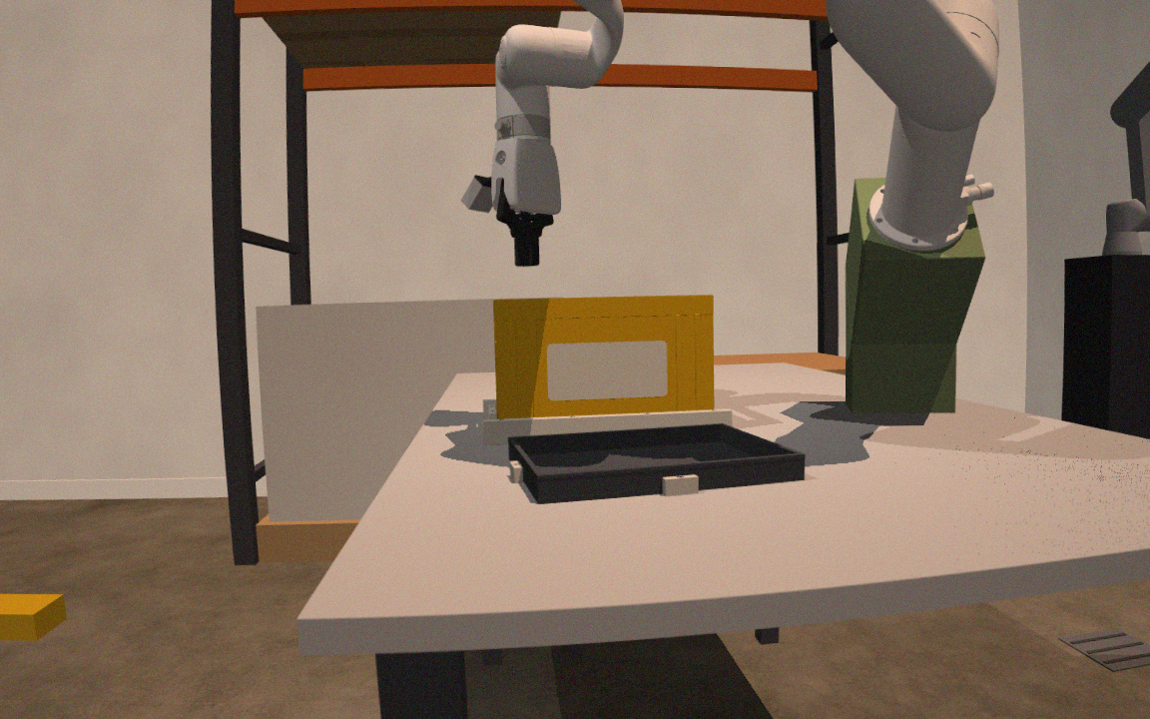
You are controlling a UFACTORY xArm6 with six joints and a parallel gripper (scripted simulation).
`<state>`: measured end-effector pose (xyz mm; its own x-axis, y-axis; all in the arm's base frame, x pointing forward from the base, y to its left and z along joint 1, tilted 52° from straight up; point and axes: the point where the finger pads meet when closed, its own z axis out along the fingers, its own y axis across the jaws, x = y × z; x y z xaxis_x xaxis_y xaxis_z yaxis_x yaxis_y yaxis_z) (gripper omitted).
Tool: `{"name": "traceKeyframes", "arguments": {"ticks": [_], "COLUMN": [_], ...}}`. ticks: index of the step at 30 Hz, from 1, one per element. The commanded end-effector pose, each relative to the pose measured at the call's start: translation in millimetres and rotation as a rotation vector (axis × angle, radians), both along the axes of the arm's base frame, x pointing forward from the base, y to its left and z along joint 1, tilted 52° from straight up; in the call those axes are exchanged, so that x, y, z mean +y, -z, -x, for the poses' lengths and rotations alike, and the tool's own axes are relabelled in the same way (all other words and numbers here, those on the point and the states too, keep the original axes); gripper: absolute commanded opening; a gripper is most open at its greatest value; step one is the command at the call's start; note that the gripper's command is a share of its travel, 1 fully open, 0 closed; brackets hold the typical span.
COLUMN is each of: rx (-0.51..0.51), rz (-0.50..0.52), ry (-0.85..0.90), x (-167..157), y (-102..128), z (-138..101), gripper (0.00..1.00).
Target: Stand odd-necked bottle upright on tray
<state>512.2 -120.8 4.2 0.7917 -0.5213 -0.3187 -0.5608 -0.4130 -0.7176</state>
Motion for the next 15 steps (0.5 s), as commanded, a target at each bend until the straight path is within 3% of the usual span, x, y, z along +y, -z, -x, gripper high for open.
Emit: {"name": "traceKeyframes", "arguments": {"ticks": [1, 7, 15], "rx": [-0.003, -0.003, -0.003], "rz": [0.002, 0.002, 0.002], "ry": [0.002, 0.002, 0.002], "x": [-2, -1, 48], "y": [-1, -2, -56], "z": [-1, -1, 13], "gripper": [0.0, 0.0, 0.0]}}
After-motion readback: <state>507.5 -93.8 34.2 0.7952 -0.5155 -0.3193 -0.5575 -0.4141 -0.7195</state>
